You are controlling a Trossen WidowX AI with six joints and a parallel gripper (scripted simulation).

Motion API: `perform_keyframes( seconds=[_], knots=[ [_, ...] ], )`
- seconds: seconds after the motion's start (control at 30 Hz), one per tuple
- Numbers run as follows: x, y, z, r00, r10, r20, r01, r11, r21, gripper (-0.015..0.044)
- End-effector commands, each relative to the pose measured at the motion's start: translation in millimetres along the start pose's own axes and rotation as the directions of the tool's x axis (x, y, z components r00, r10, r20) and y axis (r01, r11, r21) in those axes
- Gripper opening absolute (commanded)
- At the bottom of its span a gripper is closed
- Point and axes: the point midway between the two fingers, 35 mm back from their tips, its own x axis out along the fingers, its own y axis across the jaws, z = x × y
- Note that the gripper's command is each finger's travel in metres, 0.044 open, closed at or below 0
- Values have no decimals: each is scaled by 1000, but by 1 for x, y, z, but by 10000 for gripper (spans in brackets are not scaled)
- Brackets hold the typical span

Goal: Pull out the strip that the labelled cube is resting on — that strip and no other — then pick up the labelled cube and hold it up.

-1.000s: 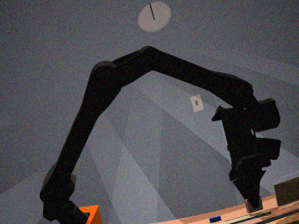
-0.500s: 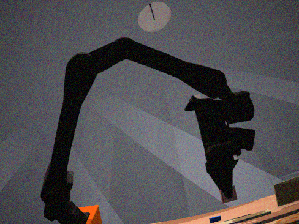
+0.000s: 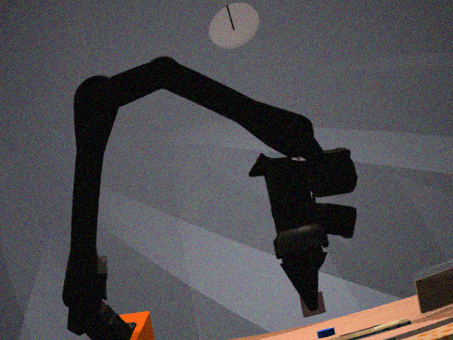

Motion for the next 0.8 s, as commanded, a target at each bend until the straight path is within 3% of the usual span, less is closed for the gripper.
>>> perform_keyframes(
  seconds=[0.0,0.2,0.77],
  knots=[
    [-8,0,-1,1000,5,6,-5,1000,7,0],
    [-36,0,-2,1000,6,6,-6,1000,6,0],
    [-37,0,-2,1000,6,6,-6,1000,6,0]
  ],
)
